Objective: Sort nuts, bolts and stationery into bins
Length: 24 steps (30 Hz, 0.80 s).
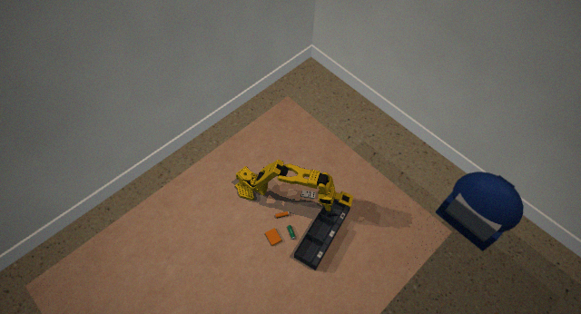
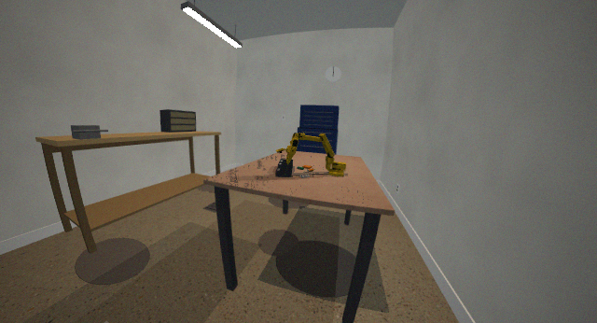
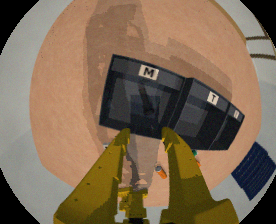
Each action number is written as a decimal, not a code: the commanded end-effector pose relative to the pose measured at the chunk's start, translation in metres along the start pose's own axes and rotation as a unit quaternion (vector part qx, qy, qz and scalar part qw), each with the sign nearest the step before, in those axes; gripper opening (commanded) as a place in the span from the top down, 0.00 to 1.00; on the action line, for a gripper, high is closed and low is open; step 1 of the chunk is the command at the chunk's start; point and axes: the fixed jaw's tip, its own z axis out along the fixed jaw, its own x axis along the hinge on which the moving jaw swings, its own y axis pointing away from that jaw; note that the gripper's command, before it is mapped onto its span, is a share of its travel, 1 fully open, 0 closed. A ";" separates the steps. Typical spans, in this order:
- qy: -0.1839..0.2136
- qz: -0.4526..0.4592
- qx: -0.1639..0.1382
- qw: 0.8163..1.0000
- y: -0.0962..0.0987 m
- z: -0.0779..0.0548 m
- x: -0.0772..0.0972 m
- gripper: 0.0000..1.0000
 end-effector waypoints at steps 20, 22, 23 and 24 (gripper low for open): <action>-0.038 0.006 0.000 0.999 -0.002 -0.018 -0.009 0.83; -0.035 0.014 0.003 0.999 -0.007 -0.018 -0.008 0.83; -0.033 0.020 0.005 0.999 -0.011 -0.018 -0.006 0.82; -0.030 0.026 0.007 0.999 -0.015 -0.019 -0.005 0.82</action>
